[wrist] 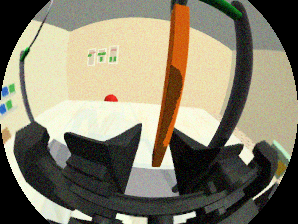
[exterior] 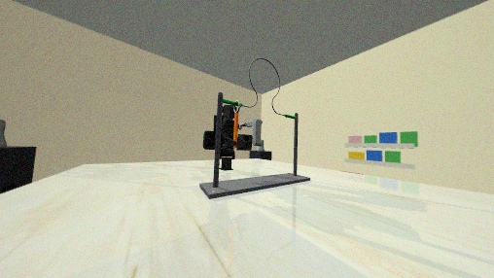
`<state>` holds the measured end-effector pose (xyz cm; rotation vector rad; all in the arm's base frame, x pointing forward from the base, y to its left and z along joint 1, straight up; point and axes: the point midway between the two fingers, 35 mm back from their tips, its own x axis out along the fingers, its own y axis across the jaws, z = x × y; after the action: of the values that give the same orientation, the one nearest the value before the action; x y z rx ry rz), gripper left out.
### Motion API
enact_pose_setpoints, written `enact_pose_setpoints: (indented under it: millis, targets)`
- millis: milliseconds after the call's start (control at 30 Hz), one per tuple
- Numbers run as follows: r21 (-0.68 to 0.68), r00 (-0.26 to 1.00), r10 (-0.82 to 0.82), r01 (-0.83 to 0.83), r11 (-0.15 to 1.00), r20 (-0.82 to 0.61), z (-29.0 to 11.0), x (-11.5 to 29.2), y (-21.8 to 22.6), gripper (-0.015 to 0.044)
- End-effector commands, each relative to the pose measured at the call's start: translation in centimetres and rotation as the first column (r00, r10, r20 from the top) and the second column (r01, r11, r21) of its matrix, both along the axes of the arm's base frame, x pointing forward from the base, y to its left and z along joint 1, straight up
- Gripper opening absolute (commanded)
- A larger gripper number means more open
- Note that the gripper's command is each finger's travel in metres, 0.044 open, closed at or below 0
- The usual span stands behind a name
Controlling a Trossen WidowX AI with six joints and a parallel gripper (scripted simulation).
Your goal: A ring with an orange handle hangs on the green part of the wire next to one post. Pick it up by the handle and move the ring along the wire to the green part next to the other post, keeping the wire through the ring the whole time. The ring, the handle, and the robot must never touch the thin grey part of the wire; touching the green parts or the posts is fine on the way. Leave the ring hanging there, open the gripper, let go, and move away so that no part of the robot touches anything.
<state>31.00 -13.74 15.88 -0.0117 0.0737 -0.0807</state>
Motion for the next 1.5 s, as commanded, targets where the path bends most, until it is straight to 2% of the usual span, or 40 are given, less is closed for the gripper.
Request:
enact_pose_setpoints:
  millis: [0, 167, 567, 1467]
  targets:
    - [0.001, 1.000, -0.004, 0.004, 1.000, 0.006, 0.2, 0.1, -0.1, 0.0160]
    - [0.001, 1.000, -0.004, 0.004, 1.000, 0.006, 0.2, 0.1, -0.1, 0.0160]
    - [0.000, 1.000, 0.000, 0.000, 1.000, 0.000, 0.0, 0.0, 0.0, -0.0150]
    - [0.000, 1.000, -0.003, 0.003, 1.000, 0.000, 1.0, 0.0, -0.2, -0.0150]
